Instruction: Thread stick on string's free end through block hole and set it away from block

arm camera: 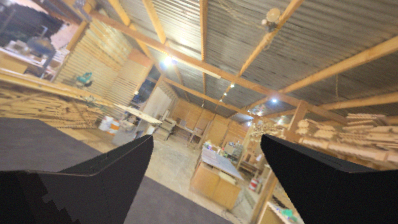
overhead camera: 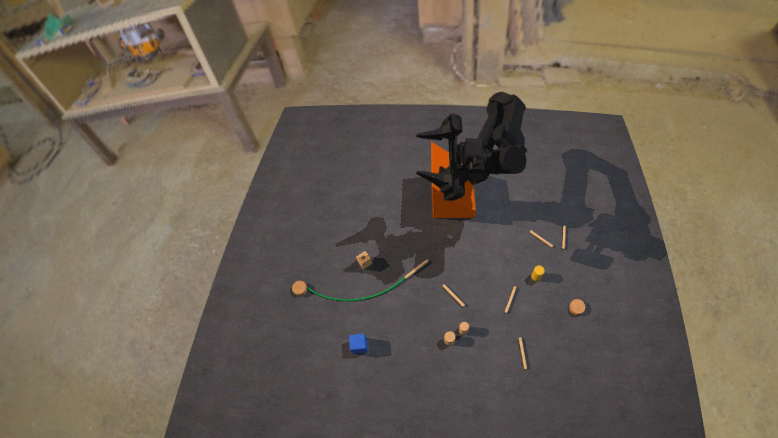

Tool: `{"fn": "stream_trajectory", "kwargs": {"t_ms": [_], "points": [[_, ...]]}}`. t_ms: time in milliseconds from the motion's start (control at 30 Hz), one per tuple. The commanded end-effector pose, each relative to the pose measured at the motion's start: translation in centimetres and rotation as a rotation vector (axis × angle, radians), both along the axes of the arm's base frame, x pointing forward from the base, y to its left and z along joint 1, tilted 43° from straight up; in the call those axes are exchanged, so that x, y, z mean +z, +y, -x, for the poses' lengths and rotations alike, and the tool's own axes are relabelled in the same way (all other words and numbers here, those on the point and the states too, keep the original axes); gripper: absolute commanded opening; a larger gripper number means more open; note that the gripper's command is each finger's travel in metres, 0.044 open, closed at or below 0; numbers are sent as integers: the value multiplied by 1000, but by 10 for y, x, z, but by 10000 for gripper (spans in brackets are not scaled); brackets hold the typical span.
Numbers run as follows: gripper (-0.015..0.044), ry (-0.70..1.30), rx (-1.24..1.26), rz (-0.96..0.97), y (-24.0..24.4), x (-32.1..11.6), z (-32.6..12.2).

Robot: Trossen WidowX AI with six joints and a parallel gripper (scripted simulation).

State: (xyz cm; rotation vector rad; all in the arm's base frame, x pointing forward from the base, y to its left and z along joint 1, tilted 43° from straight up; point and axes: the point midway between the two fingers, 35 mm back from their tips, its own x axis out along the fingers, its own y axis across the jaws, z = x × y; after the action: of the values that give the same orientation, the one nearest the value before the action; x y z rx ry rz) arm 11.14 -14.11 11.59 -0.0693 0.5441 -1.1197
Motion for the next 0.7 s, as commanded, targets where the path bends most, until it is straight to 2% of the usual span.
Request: {"fn": "stream_trajectory", "kwargs": {"t_ms": [0,100,400,667], "points": [[426,0,0,0,0,0,0],[440,43,17,-6,0,0,-2],[440,562,269,-139,2,-10,-31],[440,927,558,-324,1,-38,-61]]}}
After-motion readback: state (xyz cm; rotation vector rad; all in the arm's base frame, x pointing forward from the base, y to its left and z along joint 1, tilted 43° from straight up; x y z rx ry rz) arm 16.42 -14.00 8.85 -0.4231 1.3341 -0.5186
